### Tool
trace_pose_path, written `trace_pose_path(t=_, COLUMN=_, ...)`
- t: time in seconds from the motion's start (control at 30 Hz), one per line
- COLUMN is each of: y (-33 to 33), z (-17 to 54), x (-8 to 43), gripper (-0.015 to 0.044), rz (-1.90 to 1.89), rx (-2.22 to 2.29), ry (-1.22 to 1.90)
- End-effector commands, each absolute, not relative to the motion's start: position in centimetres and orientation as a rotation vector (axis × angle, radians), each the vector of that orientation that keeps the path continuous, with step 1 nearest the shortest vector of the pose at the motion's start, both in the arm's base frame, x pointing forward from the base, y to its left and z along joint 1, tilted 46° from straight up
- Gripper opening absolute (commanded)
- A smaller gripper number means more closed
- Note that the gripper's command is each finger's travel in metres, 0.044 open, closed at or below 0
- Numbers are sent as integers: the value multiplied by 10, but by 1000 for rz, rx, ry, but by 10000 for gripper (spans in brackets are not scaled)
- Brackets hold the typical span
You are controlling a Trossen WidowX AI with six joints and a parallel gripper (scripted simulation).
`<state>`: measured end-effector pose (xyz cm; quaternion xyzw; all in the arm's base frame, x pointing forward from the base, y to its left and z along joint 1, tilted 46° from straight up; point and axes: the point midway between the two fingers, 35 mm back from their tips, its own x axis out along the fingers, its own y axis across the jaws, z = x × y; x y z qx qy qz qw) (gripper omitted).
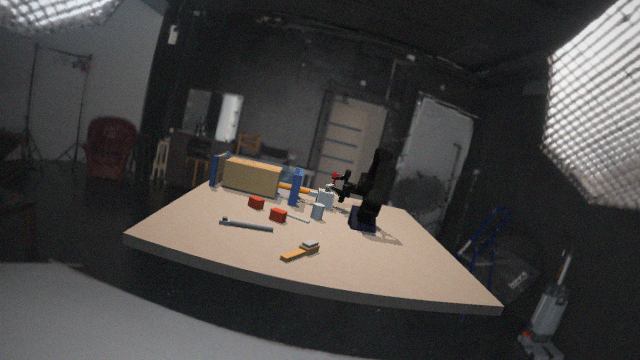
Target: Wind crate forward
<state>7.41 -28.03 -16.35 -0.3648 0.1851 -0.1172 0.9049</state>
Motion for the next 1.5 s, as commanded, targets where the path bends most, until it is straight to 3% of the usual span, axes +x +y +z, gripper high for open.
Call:
trace_pose_path(t=0.0, y=-281, z=-163, x=73, gripper=240, rz=-244, rx=-763, ry=383)
trace_pose_path(t=1.13, y=-280, z=-163, x=74, gripper=240, rz=-242, rx=-754, ry=382)
trace_pose_path(t=1.47, y=-269, z=-171, x=20, gripper=240, rz=-256, rx=-727, ry=488)
